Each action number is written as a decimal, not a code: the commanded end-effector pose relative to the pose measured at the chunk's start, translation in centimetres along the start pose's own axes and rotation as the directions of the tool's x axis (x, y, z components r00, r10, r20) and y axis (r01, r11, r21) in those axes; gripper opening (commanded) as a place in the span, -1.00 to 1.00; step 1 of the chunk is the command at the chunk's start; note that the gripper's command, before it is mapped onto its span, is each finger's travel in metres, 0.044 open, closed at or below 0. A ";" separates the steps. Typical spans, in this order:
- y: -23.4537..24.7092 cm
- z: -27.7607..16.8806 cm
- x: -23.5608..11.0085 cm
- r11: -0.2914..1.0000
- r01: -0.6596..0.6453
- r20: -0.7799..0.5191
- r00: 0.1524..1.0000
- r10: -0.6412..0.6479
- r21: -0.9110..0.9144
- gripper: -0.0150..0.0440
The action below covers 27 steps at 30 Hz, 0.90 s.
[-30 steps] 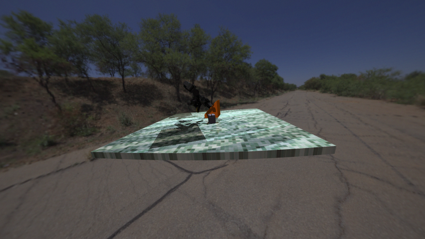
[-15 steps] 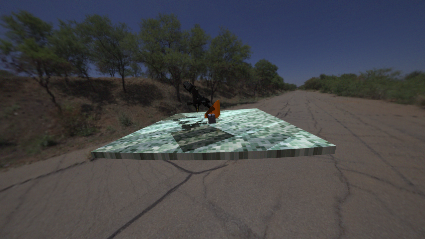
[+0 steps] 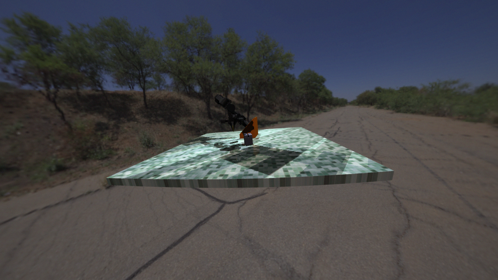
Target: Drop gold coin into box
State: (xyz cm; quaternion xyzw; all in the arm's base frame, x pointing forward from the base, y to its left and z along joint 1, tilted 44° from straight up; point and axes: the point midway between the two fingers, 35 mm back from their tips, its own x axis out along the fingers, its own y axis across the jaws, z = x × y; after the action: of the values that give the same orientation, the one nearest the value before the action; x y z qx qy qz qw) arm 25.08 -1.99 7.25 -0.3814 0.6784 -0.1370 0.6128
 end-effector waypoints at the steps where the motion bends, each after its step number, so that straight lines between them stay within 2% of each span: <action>1: 0.7 0.8 -0.1 1.000 -0.004 0.005 1.000 0.004 0.004 -0.49; 27: 6.1 4.5 -0.2 1.000 -0.014 0.010 1.000 0.014 0.008 -0.49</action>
State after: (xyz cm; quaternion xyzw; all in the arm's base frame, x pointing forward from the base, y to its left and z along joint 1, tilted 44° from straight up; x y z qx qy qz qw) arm 26.93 2.88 3.02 -0.3771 0.6782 -0.1338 0.6163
